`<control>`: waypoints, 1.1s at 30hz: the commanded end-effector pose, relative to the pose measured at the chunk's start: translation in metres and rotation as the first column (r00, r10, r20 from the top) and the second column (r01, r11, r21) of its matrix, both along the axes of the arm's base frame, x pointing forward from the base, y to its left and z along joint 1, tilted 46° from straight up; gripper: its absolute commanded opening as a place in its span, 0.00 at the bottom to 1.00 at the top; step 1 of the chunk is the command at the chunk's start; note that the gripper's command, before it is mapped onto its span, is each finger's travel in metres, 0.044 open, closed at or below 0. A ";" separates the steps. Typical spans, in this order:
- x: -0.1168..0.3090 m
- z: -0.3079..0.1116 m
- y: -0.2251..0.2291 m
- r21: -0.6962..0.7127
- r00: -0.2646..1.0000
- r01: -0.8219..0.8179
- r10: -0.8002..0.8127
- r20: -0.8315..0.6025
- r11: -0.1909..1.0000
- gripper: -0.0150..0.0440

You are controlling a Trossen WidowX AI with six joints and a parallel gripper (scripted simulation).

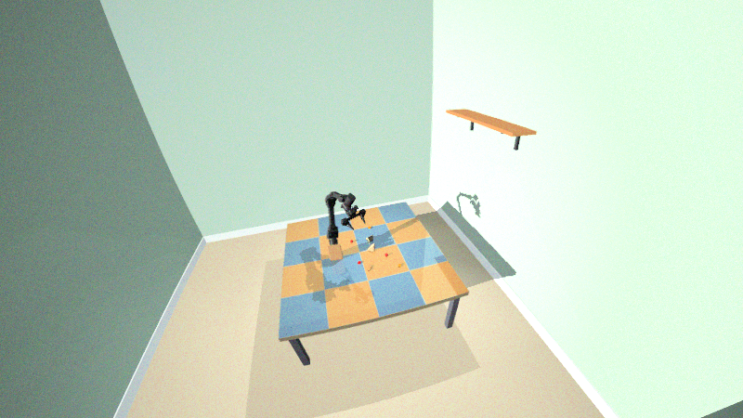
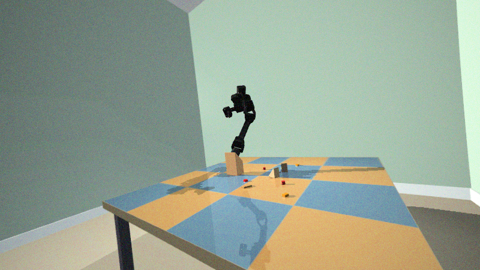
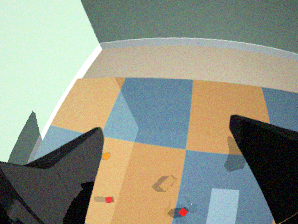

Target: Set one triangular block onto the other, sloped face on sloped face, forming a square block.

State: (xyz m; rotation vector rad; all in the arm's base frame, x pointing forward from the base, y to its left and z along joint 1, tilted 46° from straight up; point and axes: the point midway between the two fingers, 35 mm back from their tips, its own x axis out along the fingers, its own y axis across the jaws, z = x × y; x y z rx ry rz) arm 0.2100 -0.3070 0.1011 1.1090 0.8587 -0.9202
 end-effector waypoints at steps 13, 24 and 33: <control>0.117 -0.030 0.219 0.603 0.841 -0.469 0.535 0.082 0.645 1.00; 0.127 -0.015 0.381 0.929 0.739 -0.298 0.669 0.079 0.219 1.00; 0.126 -0.015 0.383 0.932 0.739 -0.292 0.670 0.078 0.214 1.00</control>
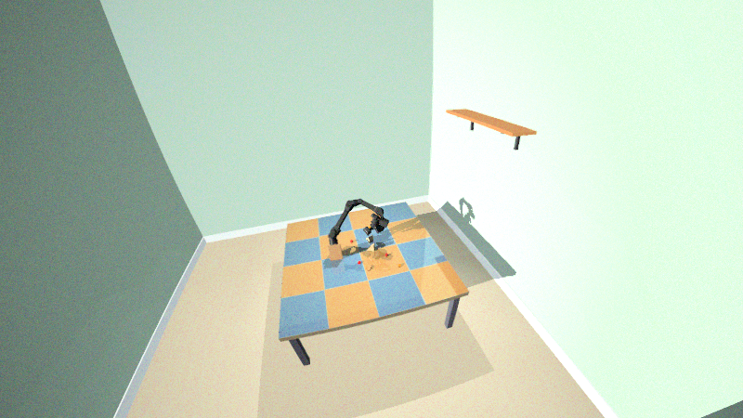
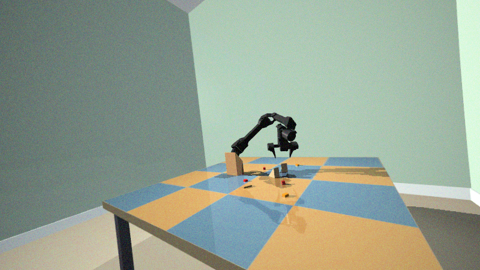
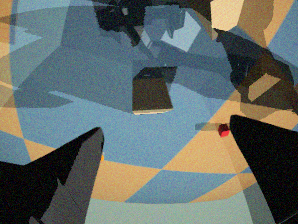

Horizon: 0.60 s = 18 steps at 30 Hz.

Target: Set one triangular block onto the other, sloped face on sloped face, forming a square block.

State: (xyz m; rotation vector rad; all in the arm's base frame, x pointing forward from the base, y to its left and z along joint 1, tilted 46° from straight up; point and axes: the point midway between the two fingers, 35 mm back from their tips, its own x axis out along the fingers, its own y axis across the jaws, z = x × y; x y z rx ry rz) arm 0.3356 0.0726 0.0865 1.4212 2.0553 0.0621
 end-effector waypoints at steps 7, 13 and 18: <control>0.001 -0.004 0.011 0.014 1.000 0.011 -0.010 -0.022 1.000 1.00; 0.000 -0.009 0.020 0.018 1.000 0.017 -0.017 -0.024 1.000 1.00; 0.000 -0.012 0.027 0.022 0.999 0.022 -0.021 -0.026 1.000 1.00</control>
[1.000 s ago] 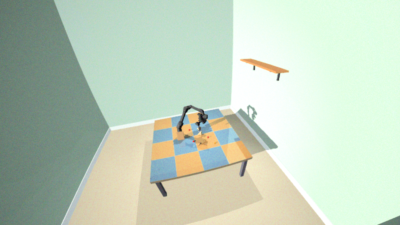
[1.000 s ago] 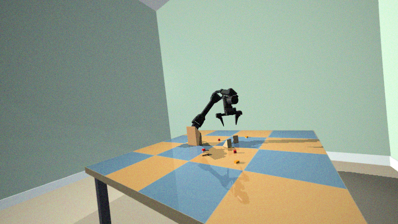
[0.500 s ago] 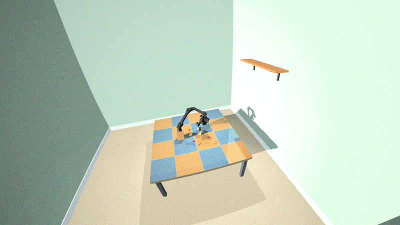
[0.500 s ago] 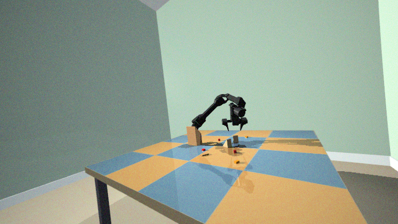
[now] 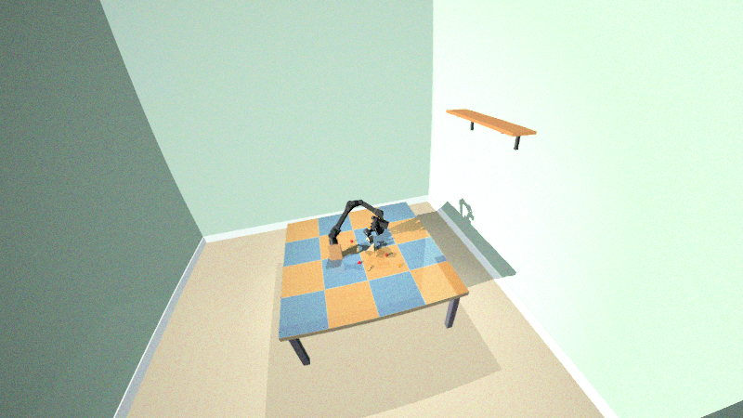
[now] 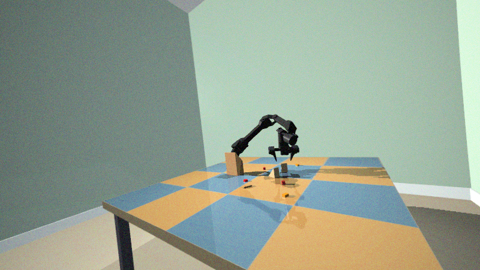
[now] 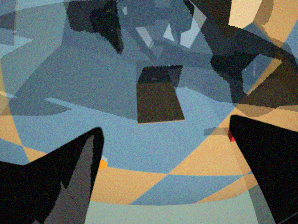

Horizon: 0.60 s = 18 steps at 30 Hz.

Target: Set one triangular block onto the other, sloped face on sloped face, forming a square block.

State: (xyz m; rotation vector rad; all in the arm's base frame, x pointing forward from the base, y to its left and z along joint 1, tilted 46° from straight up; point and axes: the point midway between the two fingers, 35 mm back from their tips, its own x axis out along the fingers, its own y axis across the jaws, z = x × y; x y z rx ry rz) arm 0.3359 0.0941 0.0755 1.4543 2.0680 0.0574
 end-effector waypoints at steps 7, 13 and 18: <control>-0.002 -0.006 0.016 0.012 1.000 0.013 -0.013 -0.006 1.000 1.00; -0.003 -0.010 0.025 0.019 1.000 0.017 -0.017 -0.009 1.000 1.00; -0.005 -0.013 0.032 0.025 1.000 0.020 -0.020 -0.012 0.999 1.00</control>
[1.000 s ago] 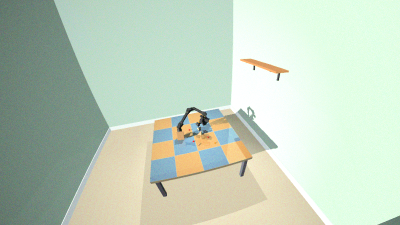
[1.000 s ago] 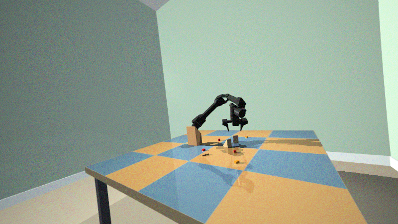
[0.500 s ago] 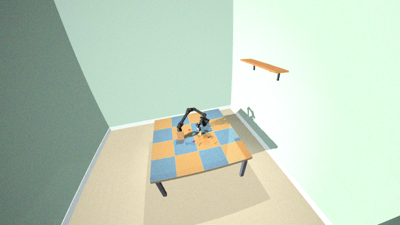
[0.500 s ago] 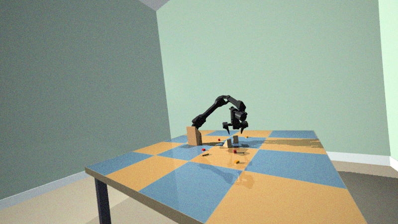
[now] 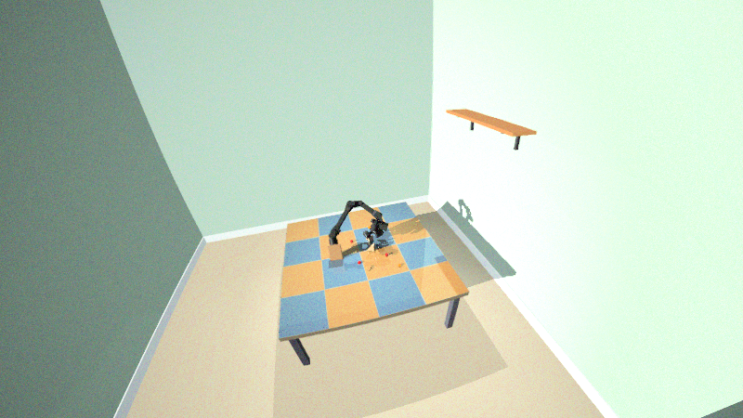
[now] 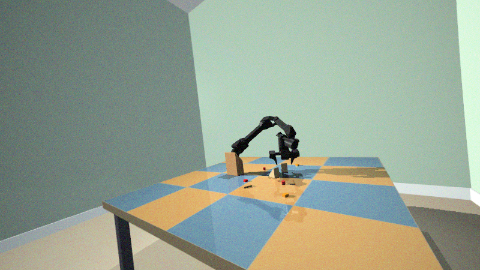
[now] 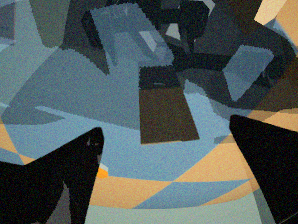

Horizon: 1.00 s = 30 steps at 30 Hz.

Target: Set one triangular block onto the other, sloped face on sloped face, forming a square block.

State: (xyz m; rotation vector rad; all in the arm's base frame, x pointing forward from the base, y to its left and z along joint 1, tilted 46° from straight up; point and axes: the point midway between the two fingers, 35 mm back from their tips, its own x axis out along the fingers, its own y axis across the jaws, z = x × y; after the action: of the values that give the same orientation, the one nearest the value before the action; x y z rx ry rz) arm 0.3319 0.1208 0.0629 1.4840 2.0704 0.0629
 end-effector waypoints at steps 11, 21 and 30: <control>-0.006 -0.006 0.022 0.024 1.000 0.010 -0.010 -0.010 1.000 1.00; -0.011 -0.011 0.036 0.043 1.000 0.012 -0.011 -0.019 0.999 1.00; -0.016 -0.014 0.046 0.059 1.000 0.012 -0.010 -0.028 0.998 1.00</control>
State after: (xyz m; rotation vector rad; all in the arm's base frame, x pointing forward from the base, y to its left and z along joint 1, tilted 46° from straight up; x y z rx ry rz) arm 0.3173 0.1638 0.0482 1.5305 2.0976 0.0947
